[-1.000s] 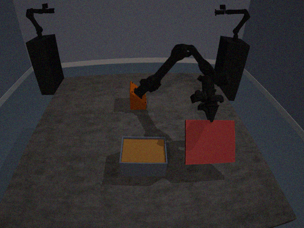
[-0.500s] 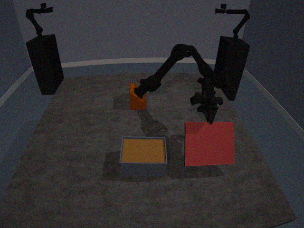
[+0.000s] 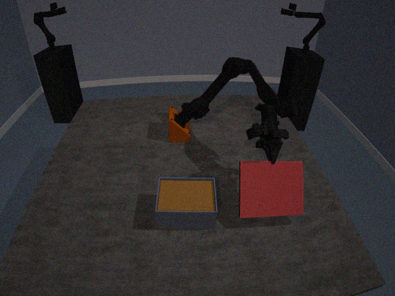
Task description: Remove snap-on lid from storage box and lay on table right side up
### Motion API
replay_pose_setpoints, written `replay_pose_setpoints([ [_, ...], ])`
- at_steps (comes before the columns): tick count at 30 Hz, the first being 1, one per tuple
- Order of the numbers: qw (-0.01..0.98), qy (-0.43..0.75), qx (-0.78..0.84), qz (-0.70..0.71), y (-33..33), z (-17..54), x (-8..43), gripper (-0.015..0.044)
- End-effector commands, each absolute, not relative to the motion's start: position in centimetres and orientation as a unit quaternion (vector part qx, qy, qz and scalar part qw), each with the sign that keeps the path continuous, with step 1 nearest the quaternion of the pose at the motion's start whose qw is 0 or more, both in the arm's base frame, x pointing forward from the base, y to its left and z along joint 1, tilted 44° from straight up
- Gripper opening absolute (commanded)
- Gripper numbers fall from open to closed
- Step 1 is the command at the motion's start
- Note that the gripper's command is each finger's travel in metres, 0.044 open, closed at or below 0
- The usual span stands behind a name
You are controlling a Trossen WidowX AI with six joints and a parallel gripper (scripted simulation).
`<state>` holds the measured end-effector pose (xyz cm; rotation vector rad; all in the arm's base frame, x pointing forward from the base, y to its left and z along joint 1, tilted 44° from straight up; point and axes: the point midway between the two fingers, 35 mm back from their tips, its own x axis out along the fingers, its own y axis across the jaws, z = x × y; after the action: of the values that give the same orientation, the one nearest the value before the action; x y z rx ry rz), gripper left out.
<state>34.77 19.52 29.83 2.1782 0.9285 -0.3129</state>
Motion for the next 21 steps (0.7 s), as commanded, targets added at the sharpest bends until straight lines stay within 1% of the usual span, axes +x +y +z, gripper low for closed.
replay_pose_setpoints([
  [1,0.366,0.357,0.85,-0.125,19.6,29.5,34.9,0.0],
  [21,0.366,0.357,0.851,-0.125,20.7,28.4,34.7,0.0],
])
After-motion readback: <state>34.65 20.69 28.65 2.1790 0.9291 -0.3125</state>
